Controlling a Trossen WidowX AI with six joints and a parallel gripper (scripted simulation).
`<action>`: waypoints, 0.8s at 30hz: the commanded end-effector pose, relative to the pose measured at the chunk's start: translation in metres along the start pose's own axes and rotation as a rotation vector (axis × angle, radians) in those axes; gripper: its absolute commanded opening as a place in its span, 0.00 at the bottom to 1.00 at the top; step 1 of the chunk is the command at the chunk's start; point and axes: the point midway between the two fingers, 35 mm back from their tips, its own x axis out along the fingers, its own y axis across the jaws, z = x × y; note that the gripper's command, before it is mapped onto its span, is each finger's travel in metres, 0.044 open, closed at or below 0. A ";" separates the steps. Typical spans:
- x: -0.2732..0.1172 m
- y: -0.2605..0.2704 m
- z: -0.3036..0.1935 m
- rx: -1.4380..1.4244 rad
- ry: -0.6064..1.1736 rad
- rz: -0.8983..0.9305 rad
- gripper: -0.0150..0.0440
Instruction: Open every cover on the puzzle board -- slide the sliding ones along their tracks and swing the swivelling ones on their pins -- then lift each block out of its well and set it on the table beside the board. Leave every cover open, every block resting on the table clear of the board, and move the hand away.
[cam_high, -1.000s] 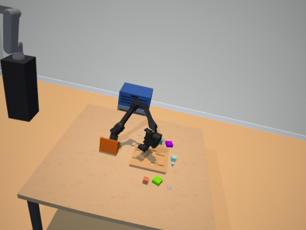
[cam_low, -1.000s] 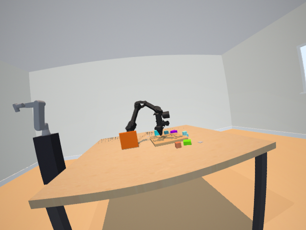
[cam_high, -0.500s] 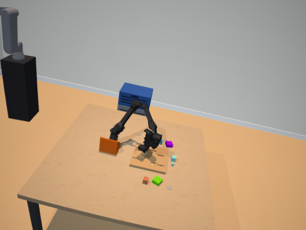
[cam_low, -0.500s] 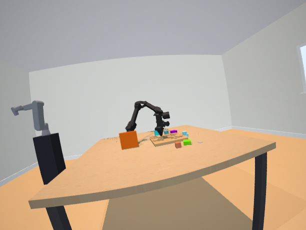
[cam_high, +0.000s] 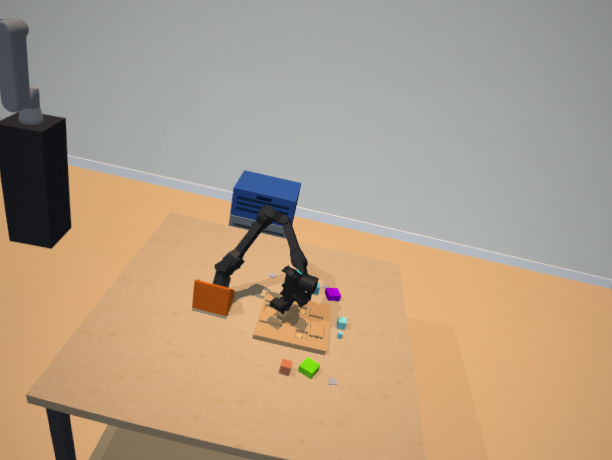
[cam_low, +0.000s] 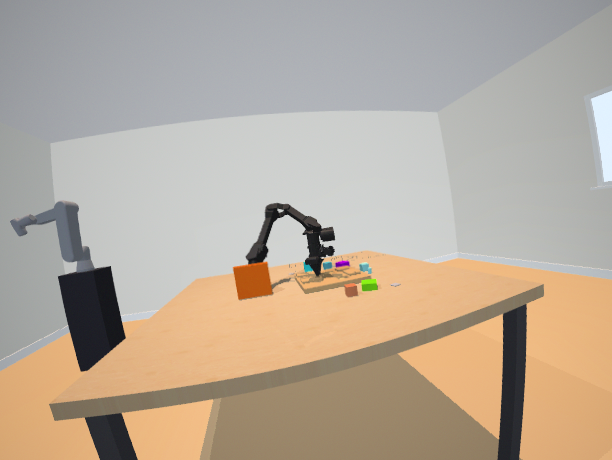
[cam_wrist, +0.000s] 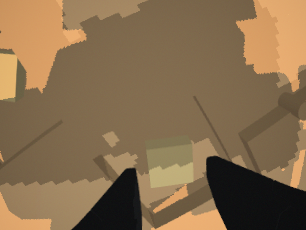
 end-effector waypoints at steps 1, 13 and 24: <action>0.004 0.000 -0.003 0.008 0.010 0.002 0.50; 0.008 0.000 -0.003 0.008 0.010 0.002 0.50; 0.015 0.000 -0.003 0.008 0.010 0.003 0.50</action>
